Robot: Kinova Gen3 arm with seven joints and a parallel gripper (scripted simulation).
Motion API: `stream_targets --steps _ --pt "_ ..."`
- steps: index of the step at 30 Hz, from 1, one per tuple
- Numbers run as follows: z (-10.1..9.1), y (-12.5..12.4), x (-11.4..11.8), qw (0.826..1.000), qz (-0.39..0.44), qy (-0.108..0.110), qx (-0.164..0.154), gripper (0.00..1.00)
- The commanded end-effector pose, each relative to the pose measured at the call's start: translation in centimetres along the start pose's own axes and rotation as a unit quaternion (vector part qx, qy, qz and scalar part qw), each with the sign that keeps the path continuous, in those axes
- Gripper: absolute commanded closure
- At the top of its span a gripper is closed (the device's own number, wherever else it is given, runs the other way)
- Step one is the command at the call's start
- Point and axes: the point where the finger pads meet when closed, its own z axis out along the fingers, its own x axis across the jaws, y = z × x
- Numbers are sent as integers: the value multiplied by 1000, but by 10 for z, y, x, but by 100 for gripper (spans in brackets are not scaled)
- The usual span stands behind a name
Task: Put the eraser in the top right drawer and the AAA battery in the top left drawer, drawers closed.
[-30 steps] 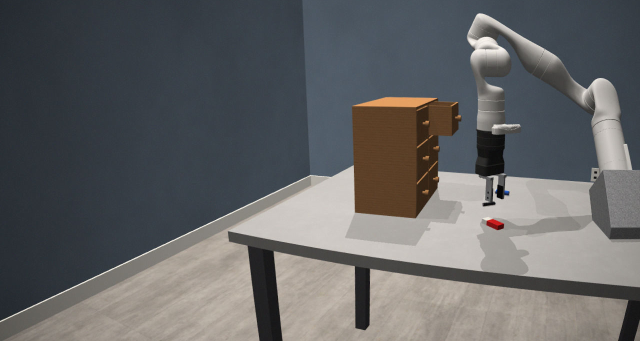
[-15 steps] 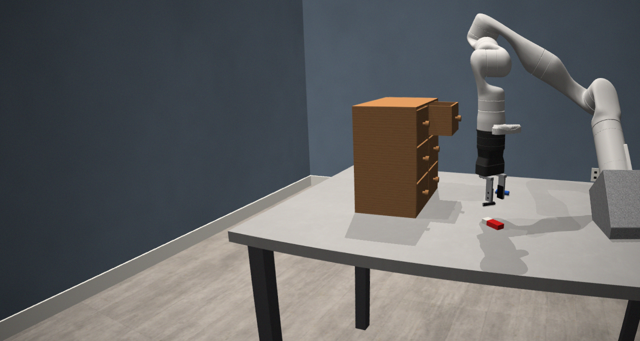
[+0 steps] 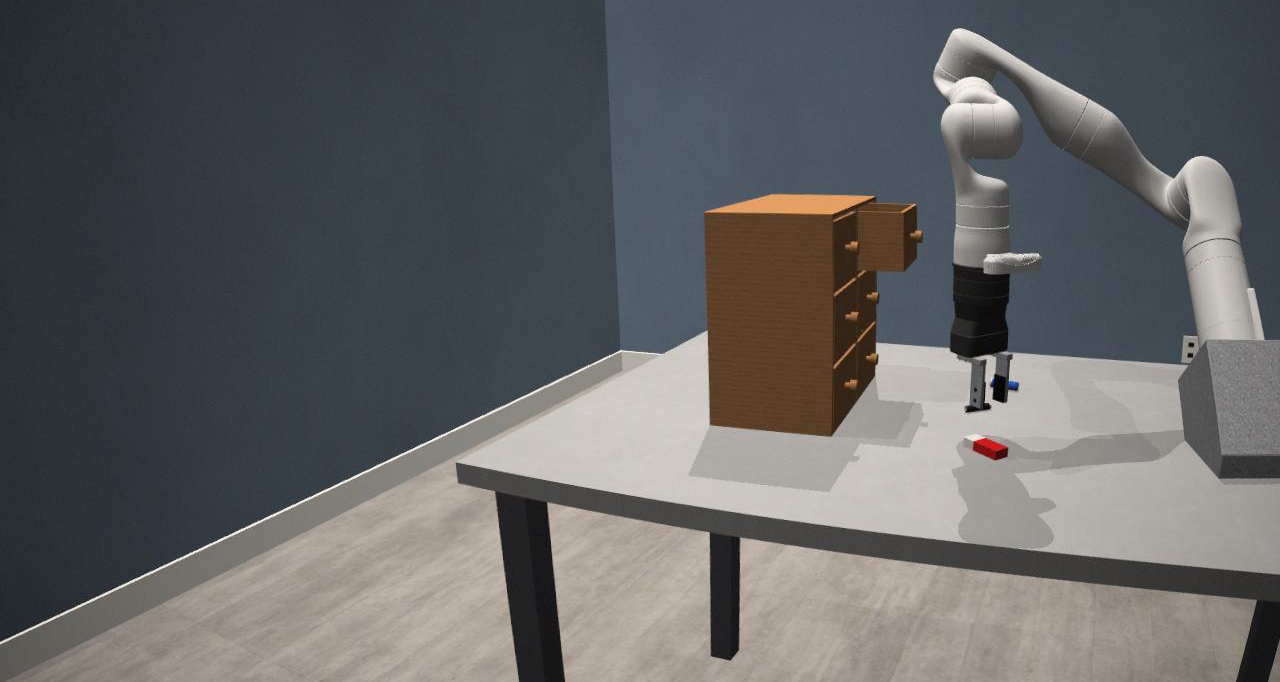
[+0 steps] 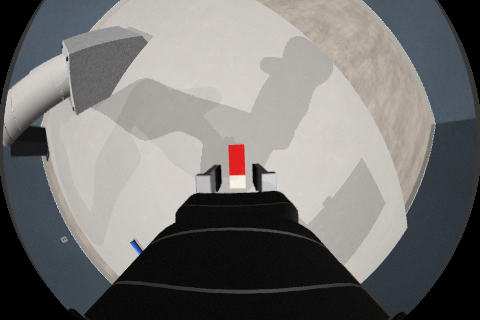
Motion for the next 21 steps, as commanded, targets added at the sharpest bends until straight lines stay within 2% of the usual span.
stream_targets --steps 1,14,21 --pt "3 -1 0 1000 0 0 0 25" --pt "35 -1 0 1000 0 0 0 25" --pt "43 -1 0 1000 0 0 0 25"
